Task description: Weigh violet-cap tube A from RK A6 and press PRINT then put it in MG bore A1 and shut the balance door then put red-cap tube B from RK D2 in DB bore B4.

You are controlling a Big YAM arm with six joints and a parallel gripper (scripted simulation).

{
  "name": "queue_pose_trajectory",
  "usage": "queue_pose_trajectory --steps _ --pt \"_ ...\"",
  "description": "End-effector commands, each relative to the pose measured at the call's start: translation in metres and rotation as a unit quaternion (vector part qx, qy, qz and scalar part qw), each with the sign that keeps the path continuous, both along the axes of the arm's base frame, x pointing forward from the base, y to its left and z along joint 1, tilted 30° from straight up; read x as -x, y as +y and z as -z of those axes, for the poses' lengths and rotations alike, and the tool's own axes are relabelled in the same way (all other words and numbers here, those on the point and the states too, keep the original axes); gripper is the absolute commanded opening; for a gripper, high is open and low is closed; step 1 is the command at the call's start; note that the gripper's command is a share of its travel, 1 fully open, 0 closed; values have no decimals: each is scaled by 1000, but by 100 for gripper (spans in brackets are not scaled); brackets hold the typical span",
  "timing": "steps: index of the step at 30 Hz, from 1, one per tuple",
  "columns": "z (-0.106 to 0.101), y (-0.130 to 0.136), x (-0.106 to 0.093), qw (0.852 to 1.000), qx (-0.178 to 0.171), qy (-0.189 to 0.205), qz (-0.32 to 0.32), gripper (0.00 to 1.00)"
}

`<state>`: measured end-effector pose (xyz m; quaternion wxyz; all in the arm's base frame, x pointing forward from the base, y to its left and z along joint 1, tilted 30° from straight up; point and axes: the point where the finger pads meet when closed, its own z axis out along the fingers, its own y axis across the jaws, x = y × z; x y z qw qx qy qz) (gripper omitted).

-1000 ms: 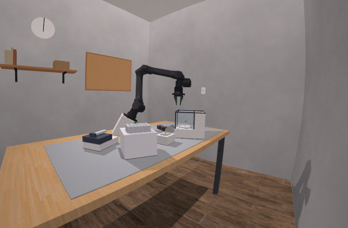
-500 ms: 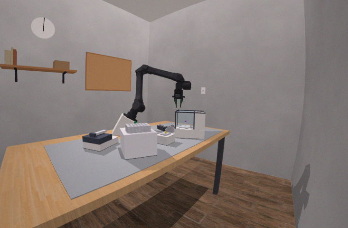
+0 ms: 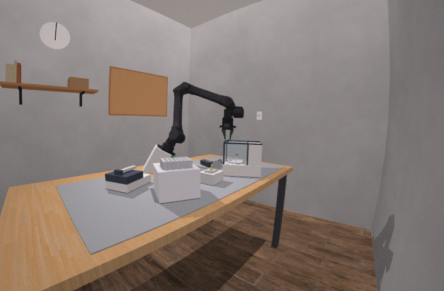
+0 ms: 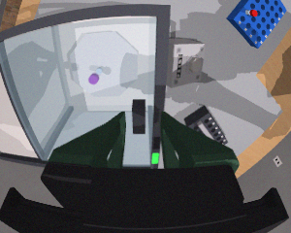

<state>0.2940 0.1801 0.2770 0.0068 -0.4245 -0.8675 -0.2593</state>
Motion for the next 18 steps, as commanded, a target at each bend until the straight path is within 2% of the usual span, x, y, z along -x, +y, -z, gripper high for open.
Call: queue_pose_trajectory --steps 1,3,4,18 --pt "-4 5 -10 1000 -5 -7 6 30" --pt "-5 4 -11 1000 -6 -9 8 30" --pt "-13 3 -8 1000 -7 -16 3 30" --pt "-13 3 -8 1000 -7 -16 3 30"
